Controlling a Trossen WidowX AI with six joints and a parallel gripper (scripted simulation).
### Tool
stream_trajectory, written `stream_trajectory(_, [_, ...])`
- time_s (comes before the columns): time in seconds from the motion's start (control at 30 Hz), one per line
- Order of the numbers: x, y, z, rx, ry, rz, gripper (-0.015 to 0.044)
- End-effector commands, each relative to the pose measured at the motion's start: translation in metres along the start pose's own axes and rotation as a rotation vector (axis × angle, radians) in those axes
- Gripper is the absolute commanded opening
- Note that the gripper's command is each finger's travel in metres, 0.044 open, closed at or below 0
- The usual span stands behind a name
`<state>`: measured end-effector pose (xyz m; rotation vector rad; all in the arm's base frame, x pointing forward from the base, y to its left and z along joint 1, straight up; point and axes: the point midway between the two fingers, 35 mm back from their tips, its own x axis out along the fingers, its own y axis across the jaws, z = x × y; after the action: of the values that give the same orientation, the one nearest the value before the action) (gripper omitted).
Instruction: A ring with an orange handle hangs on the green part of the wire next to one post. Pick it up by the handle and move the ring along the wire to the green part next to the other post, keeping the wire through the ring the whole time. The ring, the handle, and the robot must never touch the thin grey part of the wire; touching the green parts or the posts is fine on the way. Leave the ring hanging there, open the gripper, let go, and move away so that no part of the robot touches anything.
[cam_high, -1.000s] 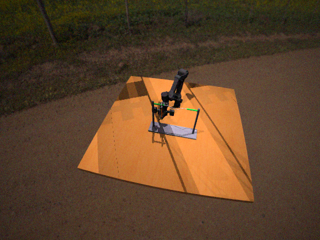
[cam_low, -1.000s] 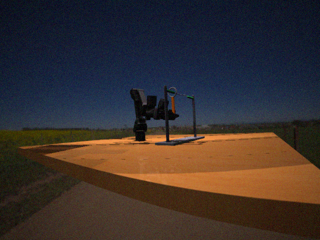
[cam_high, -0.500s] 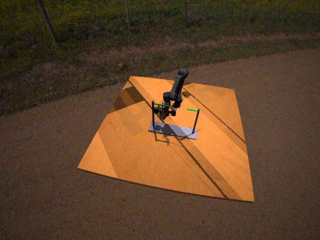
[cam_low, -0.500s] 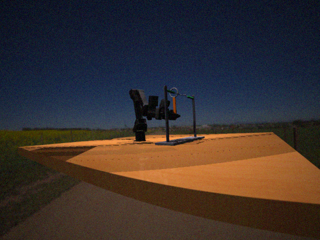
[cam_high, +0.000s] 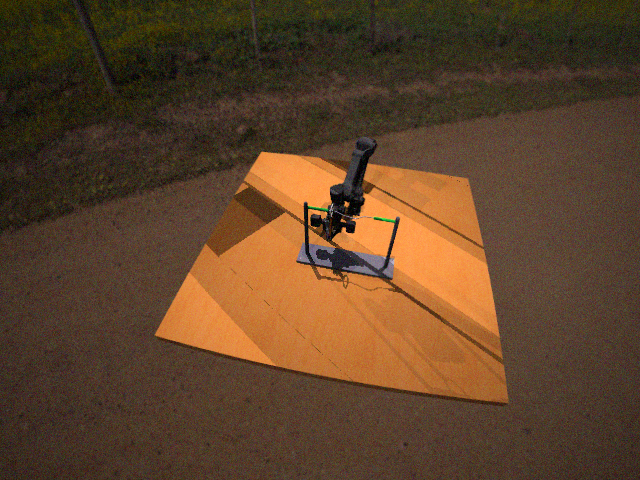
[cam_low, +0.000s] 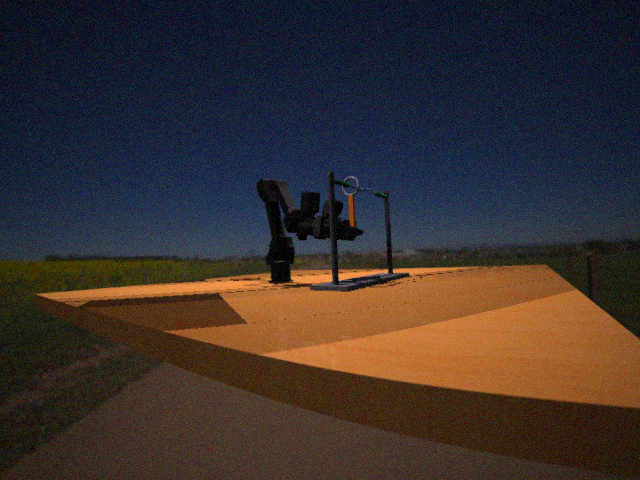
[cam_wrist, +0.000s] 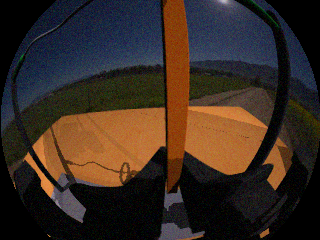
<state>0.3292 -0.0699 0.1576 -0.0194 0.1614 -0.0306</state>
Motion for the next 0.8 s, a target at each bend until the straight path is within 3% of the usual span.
stream_trajectory(0.0, [0.0, 0.003, 0.0, -0.001, 0.001, -0.015, -0.015])
stream_trajectory(0.77, [0.0, 0.015, 0.0, -0.059, 0.007, -0.179, -0.015])
